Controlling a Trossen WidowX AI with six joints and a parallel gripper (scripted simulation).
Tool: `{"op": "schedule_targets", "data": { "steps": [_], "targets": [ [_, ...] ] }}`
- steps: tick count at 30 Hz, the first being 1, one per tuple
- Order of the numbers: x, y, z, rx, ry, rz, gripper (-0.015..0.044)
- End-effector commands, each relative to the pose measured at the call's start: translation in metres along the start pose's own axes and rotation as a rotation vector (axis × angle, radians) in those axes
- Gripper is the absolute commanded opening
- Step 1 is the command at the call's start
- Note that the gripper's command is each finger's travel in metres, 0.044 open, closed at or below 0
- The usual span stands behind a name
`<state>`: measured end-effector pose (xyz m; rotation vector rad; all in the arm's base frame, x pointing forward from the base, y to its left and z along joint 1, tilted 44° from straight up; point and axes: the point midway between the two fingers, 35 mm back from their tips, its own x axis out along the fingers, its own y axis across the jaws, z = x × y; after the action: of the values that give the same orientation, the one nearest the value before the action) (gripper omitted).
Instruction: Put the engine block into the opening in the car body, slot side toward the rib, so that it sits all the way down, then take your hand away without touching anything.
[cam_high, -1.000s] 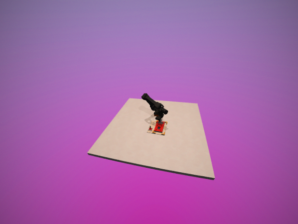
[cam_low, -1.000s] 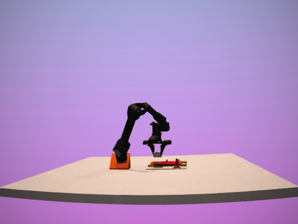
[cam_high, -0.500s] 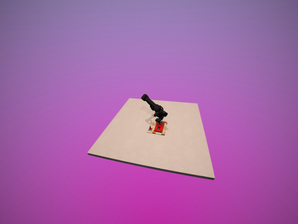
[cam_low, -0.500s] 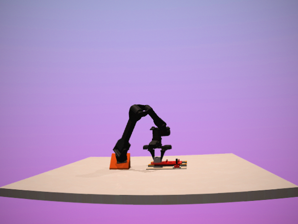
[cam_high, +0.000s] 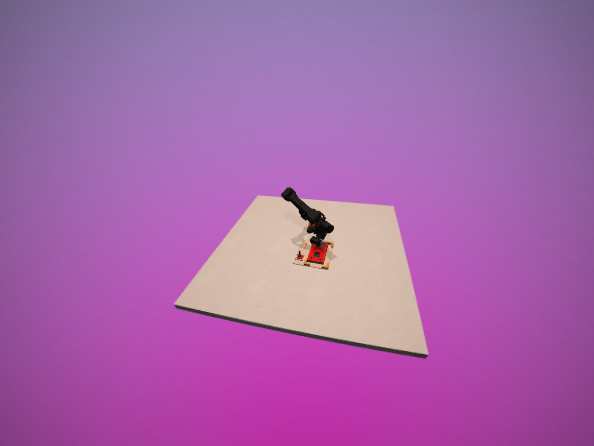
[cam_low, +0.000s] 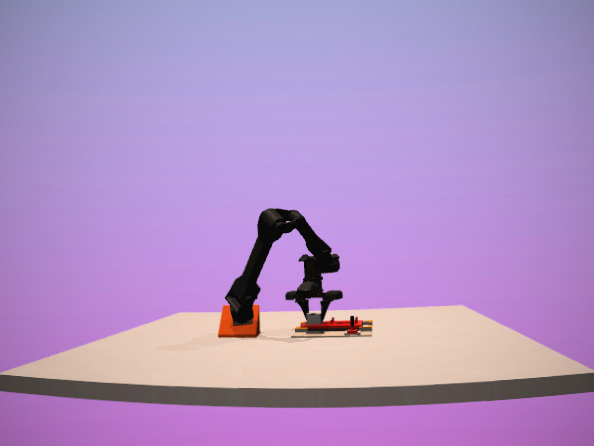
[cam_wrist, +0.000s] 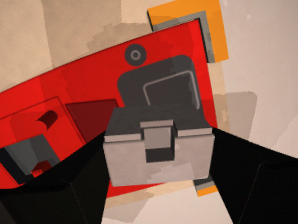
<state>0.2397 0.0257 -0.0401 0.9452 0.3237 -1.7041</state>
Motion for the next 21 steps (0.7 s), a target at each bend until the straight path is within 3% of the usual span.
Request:
{"op": "schedule_targets", "data": {
  "steps": [1, 10, 21],
  "targets": [
    [0.000, 0.000, 0.000, 0.001, 0.001, -0.001, 0.0210],
    [0.000, 0.000, 0.000, 0.001, 0.001, -0.001, 0.0440],
    [-0.019, 0.000, -0.001, -0.002, -0.008, -0.006, 0.0440]
  ]
}}
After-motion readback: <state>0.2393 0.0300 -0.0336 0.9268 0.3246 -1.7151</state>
